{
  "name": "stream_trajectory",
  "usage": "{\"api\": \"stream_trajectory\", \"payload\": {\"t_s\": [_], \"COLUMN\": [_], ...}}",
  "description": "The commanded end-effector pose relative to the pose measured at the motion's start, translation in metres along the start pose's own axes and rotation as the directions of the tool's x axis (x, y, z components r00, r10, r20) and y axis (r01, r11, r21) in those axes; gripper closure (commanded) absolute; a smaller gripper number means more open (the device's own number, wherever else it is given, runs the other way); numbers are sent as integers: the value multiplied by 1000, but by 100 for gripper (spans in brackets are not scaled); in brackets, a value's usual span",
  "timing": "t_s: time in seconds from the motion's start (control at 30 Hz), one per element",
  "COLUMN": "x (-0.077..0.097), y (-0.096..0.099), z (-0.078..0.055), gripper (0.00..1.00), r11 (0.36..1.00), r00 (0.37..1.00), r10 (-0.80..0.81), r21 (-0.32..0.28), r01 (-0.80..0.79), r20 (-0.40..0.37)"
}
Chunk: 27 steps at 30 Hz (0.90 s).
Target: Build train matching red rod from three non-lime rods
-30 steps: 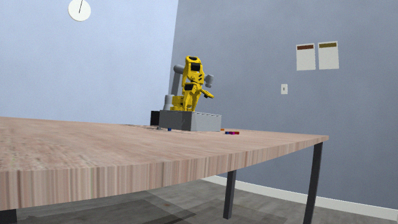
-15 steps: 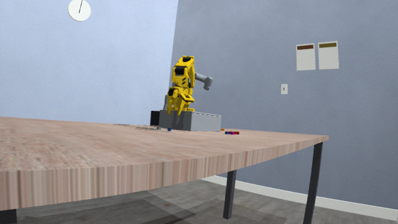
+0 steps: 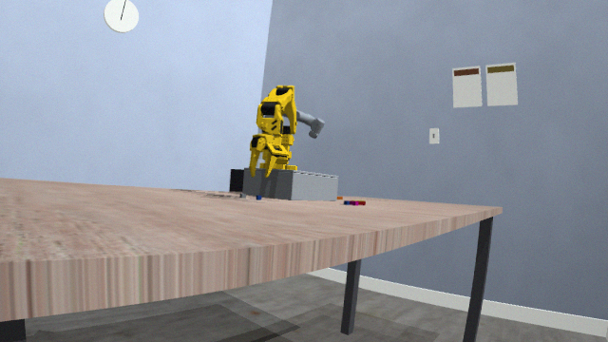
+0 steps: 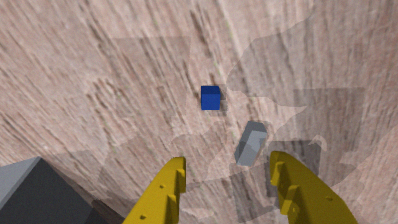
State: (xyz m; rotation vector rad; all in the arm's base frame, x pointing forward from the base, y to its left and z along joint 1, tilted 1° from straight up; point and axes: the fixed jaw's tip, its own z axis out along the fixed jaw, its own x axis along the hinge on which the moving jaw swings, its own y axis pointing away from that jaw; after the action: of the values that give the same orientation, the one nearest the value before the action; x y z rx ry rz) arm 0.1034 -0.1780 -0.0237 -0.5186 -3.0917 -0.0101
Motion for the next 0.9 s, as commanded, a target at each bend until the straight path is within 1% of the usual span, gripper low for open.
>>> {"api": "stream_trajectory", "payload": {"t_s": [0.0,0.63,0.87], "x": [4,4,3], "y": [-5,-5,-5], "z": [5,5,8], "gripper": [81,81,81], "r11": [999,999,999], "r00": [999,999,999], "r10": [39,39,39], "r21": [-8,-8,-8], "r01": [-39,-39,-39], "r20": [-6,-6,-6]}}
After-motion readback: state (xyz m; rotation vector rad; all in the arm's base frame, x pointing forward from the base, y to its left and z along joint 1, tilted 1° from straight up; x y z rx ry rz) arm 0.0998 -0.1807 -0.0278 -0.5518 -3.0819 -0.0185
